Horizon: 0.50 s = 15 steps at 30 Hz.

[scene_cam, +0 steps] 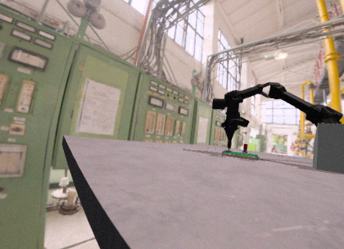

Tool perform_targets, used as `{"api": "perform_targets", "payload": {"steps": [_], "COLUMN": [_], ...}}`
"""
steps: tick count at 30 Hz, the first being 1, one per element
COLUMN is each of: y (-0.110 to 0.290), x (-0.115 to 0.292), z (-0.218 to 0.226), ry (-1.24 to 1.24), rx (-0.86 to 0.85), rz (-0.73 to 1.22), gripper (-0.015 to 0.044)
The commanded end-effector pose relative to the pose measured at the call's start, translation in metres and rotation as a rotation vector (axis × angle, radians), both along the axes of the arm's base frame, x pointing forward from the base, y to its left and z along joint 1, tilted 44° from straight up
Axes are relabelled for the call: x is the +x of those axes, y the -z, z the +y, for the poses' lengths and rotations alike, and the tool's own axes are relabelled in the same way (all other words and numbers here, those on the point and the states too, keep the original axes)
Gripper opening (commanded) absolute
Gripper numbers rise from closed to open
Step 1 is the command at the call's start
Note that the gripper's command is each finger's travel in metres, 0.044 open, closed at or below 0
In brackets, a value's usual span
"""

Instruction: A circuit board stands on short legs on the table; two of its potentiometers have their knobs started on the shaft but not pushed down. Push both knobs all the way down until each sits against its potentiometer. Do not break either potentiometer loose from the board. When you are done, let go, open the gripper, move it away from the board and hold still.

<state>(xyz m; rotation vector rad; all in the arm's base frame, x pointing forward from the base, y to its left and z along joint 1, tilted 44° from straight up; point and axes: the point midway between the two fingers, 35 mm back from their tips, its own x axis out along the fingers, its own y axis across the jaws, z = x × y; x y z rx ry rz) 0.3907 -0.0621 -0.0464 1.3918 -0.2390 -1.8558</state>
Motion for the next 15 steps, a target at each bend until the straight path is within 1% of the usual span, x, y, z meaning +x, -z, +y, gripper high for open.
{"api": "perform_targets", "payload": {"steps": [1,15], "y": [0.0086,0.0103], "x": [-0.0002,-0.0005], "z": [-0.0121,-0.0137], "ry": [0.018,0.018], "rx": [-0.003,-0.003], "rz": [-0.001,-0.001], "gripper": [0.0000,0.0000]}}
